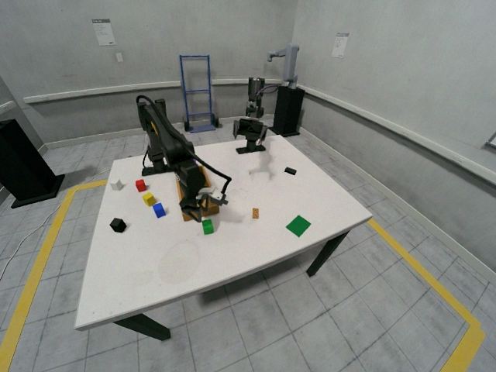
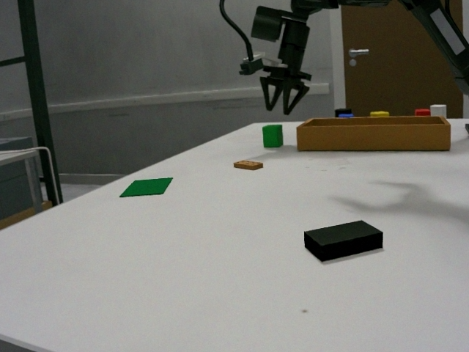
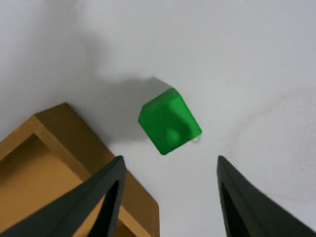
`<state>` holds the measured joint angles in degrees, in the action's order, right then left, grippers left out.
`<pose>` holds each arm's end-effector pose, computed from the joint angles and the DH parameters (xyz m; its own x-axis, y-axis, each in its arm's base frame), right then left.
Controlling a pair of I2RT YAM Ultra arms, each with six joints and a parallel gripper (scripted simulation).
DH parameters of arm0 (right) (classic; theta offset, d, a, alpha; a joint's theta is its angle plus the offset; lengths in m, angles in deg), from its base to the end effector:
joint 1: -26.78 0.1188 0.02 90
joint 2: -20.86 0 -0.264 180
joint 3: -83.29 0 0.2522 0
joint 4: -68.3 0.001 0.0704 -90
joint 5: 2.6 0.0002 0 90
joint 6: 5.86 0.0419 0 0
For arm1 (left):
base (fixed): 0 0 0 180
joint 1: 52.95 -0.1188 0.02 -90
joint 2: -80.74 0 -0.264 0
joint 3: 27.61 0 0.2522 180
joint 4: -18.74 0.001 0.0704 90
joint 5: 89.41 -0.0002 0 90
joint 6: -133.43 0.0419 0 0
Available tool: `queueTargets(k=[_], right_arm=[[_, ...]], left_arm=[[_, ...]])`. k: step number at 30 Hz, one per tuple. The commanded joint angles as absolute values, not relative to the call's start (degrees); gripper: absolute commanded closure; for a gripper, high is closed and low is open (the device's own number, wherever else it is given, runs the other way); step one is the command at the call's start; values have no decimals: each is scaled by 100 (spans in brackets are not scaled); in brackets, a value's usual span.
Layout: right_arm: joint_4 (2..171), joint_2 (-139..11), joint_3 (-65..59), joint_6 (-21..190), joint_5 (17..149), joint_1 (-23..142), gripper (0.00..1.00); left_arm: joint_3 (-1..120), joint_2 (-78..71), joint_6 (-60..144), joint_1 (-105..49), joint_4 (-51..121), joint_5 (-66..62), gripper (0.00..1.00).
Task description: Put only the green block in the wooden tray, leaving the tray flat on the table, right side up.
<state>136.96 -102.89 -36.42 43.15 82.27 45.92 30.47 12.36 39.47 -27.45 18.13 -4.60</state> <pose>0.4249 0.1525 0.2134 -0.4502 -0.8478 -0.2805 -0.8571 0.4983 -0.1306 0.2528 -0.1236 0.3001 -0.1867 0.0129 -0.9823 0.4975 0.8634 -0.0833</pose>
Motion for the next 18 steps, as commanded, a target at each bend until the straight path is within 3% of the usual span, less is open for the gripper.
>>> queueTargets(k=[1,18], right_arm=[[14352,-10514,-4269,3252,7830,4485,38],[15924,-11998,-6465,1135,7243,4183,38]], left_arm=[[2799,1055,3811,-2377,1334,-626,0],[2387,716,3757,-1630,974,-637,0]])
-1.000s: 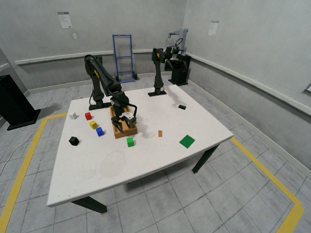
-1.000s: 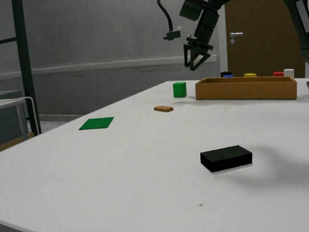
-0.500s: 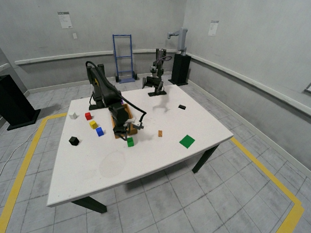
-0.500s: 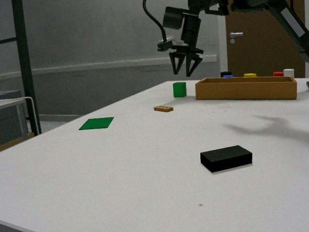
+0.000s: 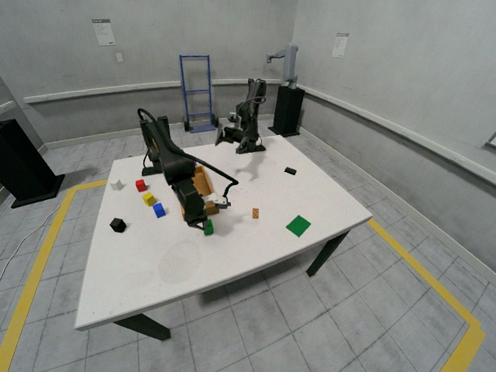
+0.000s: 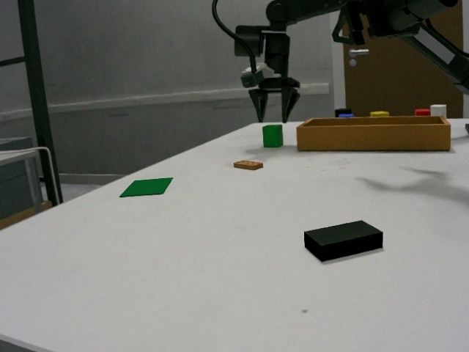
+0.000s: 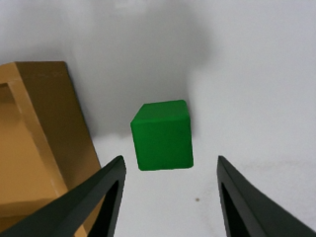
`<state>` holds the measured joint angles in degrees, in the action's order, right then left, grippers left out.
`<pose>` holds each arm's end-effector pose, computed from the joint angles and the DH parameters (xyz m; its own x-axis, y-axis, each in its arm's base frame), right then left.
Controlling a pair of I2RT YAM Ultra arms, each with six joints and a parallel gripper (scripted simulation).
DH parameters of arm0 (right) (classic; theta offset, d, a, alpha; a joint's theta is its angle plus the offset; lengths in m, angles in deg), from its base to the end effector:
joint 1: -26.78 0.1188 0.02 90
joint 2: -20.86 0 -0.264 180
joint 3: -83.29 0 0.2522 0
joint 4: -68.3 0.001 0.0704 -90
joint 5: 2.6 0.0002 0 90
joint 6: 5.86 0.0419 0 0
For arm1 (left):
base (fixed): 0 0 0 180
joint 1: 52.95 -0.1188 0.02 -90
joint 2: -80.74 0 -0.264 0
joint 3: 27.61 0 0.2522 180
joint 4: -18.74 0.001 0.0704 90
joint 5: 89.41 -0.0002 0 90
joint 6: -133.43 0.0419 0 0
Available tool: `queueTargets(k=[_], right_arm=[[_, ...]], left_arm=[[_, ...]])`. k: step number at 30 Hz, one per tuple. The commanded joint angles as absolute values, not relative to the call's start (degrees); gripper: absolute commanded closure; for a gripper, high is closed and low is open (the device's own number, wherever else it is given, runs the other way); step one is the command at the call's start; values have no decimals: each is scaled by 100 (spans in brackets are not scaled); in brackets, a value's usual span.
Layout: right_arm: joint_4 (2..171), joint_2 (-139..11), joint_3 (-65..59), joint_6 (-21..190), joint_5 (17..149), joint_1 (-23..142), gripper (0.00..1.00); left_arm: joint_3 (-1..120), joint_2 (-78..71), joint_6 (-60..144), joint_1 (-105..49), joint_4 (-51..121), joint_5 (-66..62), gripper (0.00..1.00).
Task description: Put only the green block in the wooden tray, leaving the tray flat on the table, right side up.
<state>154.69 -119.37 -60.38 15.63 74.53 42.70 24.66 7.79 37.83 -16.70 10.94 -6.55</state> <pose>0.4666 0.1438 0.1924 -0.0763 -0.9651 -0.2507 -0.9956 0.0874 -0.0332 0.2295 -0.1735 0.2570 -0.2457 0.0601 -0.9675 0.6636 0.7379 -0.1227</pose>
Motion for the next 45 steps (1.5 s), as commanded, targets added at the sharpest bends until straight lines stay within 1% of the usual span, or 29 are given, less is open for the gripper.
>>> queueTargets(k=[1,6,20,42,45], right_arm=[[15997,-12050,-6561,1122,7244,4184,38],[16218,-12212,-6862,1089,7249,4185,38],[16323,-12257,-7004,1089,7251,4200,38],[15732,-12314,-6573,1260,7305,4361,38],[15626,-12312,-6470,1273,7306,4374,42]], left_arm=[[2388,715,3757,-1630,972,-637,0],[2387,715,3759,-1645,1028,-636,0],[2453,760,3777,-1664,1037,-636,0],[2453,760,3777,-1664,1037,-636,0],[2453,760,3777,-1664,1037,-636,0]])
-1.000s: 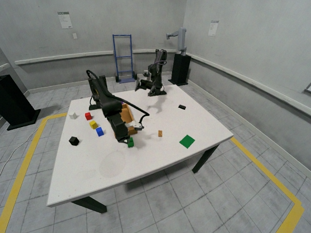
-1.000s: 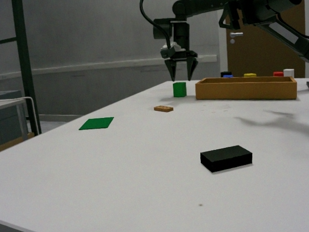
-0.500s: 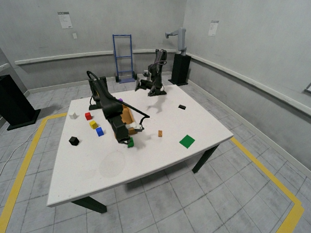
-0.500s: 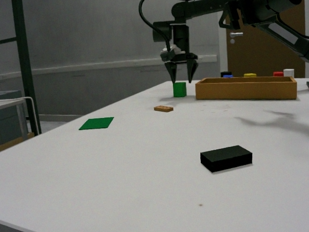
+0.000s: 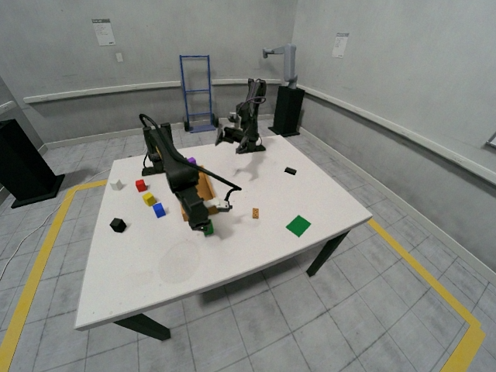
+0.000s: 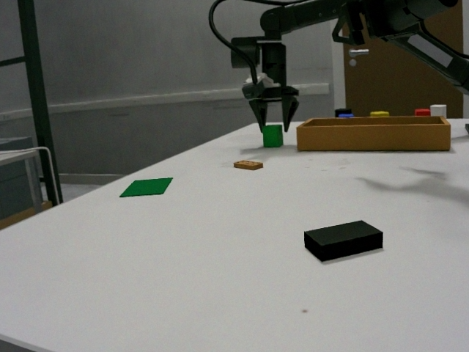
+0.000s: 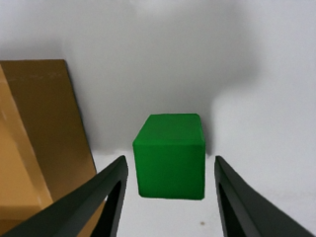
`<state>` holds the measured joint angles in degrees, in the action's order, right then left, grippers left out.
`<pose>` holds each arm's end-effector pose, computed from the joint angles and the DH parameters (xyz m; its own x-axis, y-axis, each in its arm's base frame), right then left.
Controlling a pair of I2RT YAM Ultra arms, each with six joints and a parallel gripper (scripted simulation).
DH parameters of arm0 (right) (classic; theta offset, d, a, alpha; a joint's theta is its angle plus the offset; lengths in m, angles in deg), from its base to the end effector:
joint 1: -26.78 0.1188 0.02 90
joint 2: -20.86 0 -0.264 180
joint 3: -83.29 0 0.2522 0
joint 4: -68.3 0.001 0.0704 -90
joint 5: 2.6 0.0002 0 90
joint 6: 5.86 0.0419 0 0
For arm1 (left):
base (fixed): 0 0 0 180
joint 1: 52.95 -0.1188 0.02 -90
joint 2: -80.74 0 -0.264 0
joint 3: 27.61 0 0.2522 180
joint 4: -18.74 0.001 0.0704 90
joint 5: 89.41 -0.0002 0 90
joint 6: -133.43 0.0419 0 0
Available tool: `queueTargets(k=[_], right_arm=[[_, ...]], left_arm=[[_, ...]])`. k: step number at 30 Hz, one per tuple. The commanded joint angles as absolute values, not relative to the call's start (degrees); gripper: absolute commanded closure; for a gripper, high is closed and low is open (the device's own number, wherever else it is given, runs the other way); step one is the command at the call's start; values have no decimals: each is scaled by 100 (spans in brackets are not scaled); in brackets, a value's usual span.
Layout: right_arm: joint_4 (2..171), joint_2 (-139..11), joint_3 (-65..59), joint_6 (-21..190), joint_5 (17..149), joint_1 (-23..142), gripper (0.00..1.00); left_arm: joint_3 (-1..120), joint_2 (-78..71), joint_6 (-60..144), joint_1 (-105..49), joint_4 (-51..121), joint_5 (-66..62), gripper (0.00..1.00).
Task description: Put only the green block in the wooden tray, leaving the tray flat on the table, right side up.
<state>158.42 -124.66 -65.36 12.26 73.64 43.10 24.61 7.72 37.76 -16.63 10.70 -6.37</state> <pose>0.4720 0.1496 0.1711 -0.0273 -0.9699 -0.2421 -0.9995 0.0221 0.0240 0.2295 -0.1738 0.2568 -0.2446 0.0581 -0.9679 0.6622 0.7391 -0.1230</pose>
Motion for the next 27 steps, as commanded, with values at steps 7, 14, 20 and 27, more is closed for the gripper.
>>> queueTargets(k=[7,14,20,27], right_arm=[[15396,-12376,-6258,1305,7309,4404,50],[15245,-12386,-6123,1317,7311,4422,56],[15213,-12300,-6062,1271,7311,4378,65],[15816,-12287,-6606,1257,7311,4372,67]], left_arm=[[2453,760,3777,-1664,1037,-636,0],[2453,760,3777,-1664,1037,-636,0],[2453,760,3777,-1664,1037,-636,0],[2453,760,3777,-1664,1037,-636,0]])
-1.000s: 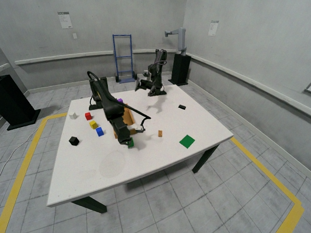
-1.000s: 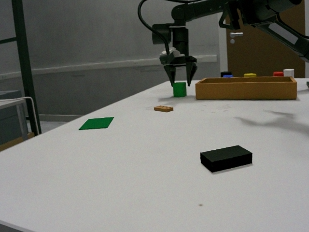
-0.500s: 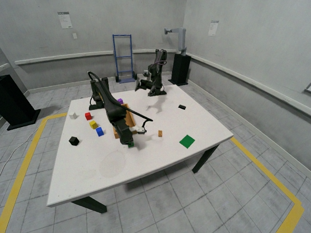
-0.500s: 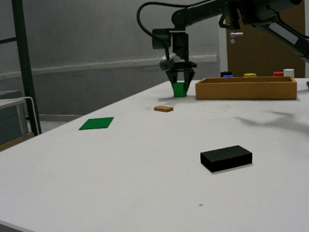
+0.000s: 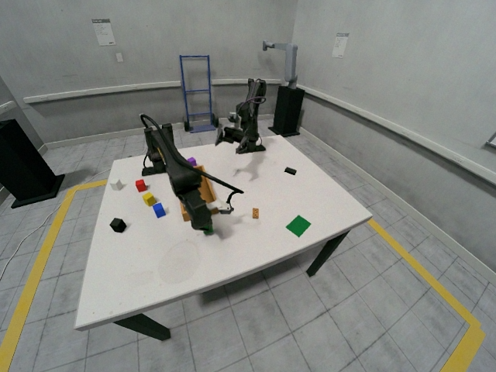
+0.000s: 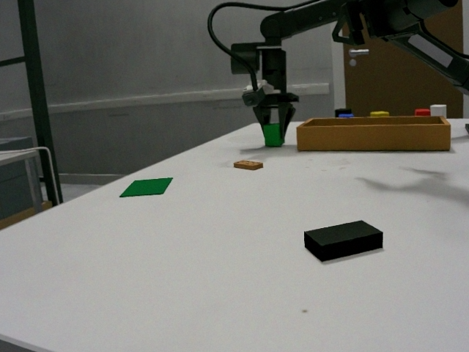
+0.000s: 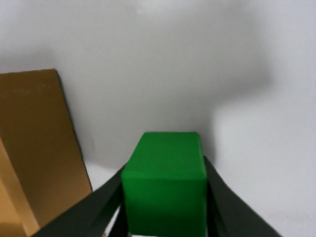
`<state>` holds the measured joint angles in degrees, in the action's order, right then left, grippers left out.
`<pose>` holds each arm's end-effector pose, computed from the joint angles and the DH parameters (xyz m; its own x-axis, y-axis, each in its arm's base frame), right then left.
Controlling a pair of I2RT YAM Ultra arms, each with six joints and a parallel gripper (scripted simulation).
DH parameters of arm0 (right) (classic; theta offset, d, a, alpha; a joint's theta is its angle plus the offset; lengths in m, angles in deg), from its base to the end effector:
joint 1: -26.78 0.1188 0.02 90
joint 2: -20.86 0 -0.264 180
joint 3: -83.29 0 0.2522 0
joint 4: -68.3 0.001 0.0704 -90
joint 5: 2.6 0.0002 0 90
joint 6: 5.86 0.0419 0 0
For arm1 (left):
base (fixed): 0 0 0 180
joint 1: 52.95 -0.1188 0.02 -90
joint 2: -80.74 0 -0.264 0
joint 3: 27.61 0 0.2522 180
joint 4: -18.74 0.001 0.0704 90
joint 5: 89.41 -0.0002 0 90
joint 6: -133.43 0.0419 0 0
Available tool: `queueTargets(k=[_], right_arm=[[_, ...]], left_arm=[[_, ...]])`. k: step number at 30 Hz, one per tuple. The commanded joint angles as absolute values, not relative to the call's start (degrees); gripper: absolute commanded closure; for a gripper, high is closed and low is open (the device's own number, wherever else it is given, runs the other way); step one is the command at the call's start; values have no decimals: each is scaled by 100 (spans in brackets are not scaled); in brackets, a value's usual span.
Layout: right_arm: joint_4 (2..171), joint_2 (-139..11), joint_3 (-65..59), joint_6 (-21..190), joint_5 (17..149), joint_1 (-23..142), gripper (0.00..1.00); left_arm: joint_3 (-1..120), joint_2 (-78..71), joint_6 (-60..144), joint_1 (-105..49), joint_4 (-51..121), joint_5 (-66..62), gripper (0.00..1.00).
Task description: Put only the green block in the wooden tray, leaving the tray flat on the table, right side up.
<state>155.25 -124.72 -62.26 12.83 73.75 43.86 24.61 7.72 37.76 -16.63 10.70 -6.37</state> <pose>0.4706 0.1560 0.1569 -0.0243 -0.9704 -0.2401 -0.9995 0.0187 0.0256 0.2295 -0.1738 0.2568 -0.2446 0.0581 -0.9679 0.6622 0.7391 -0.1230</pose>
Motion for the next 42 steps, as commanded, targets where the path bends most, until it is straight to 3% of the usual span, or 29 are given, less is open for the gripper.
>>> queueTargets(k=[1,9,31,42], right_arm=[[15933,-12294,-6727,1257,7311,4372,67],[15892,-12164,-6842,1444,7451,4352,67],[14663,-8887,-2261,1801,7366,4776,67],[14340,-8292,-1316,1864,7346,4917,67]], left_arm=[[2453,760,3777,-1664,1037,-636,0],[2347,935,3783,-1600,1420,-693,0],[1033,4513,3845,-737,3594,-852,0],[937,4943,3838,-652,3739,-821,0]])
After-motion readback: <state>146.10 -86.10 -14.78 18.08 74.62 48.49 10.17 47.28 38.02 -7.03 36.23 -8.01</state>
